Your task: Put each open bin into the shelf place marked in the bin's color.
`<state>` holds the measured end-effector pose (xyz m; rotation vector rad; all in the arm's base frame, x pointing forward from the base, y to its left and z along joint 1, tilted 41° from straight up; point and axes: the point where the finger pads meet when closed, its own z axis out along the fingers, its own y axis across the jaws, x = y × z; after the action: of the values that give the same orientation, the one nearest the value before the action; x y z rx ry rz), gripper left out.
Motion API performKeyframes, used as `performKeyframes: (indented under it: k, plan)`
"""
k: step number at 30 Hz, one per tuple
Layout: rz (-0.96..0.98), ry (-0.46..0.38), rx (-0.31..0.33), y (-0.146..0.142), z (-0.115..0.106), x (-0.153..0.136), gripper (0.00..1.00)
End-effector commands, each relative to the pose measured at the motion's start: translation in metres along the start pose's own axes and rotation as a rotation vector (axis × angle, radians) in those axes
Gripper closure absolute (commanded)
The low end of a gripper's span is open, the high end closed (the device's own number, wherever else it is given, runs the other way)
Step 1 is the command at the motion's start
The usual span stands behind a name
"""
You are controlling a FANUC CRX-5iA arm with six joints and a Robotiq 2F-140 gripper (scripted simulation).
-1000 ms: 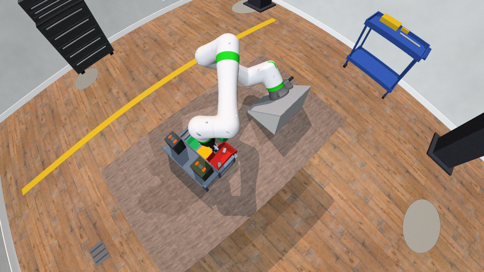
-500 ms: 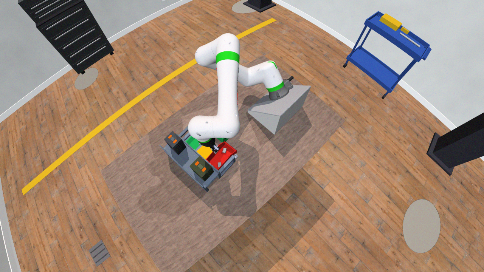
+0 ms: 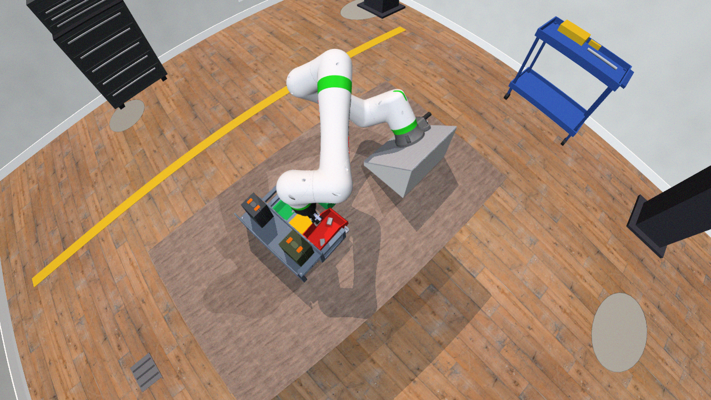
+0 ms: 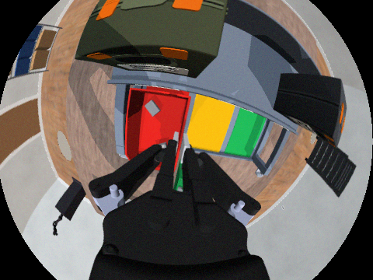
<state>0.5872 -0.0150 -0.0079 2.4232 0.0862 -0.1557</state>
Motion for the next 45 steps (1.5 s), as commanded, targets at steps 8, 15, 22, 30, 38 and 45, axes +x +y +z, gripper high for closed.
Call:
performKeyframes:
  k: [8,15,22,30,38,45]
  plan:
    - [0.000,0.000,0.000,0.000,-0.002,0.000,0.94]
    - [0.000,0.000,0.000,0.000,-0.005,0.000,0.94]
    - [0.000,0.000,0.000,0.000,-0.011,-0.001,0.94]
    - [0.000,0.000,0.000,0.000,-0.018,-0.002,0.94]
    - [0.000,0.000,0.000,0.000,-0.031,-0.003,0.94]
    - [0.000,0.000,0.000,0.000,-0.044,-0.005,0.94]
